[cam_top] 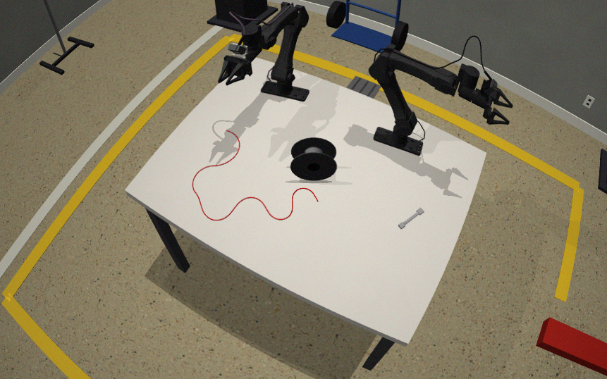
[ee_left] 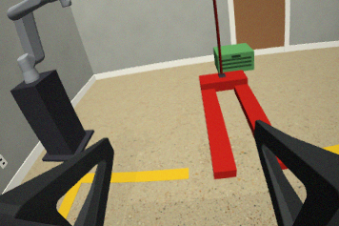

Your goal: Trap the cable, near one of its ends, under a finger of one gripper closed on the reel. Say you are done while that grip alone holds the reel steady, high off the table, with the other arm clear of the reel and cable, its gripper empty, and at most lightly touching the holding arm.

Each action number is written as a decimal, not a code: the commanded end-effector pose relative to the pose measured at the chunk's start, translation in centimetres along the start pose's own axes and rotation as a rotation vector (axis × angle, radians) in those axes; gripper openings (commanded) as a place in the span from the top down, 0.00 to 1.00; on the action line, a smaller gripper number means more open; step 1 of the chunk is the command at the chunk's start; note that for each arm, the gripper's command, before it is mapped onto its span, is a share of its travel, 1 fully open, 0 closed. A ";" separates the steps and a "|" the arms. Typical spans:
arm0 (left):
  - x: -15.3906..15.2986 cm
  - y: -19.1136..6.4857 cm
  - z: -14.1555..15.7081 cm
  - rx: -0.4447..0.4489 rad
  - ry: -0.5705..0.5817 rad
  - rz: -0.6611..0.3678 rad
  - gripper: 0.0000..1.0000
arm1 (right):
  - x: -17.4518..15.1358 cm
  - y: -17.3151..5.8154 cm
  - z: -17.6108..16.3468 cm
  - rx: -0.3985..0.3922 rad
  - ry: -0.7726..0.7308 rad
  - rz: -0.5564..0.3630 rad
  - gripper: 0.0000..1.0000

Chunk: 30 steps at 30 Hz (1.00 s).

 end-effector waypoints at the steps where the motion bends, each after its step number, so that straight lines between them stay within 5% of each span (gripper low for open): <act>1: -0.8 0.3 -0.2 0.001 0.007 0.025 0.00 | 1.0 0.5 -0.3 -0.018 -0.016 0.006 0.70; 11: -0.8 0.3 -0.2 0.001 0.007 0.025 0.00 | -2.5 2.7 -1.2 -0.053 -0.050 0.166 0.70; 22: -0.8 0.3 -0.2 0.001 0.007 0.025 0.00 | -10.1 5.8 -3.1 -0.107 -0.127 0.520 0.70; 24: -0.8 0.3 -0.2 0.001 0.007 0.025 0.00 | -10.1 5.8 -3.1 -0.107 -0.127 0.520 0.70; 30: -0.8 0.3 -0.2 0.001 0.007 0.025 0.00 | -15.0 6.5 -4.3 -0.127 -0.173 0.753 0.70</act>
Point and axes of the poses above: on each arm, the point where the finger pads meet when closed, its own y axis out along the fingers, its own z axis across the jaws, x = y × z, the point moved 1 cm from there along -y, back along the fingers, and after that the axes turned 14 degrees about y, right-handed, at the moved point
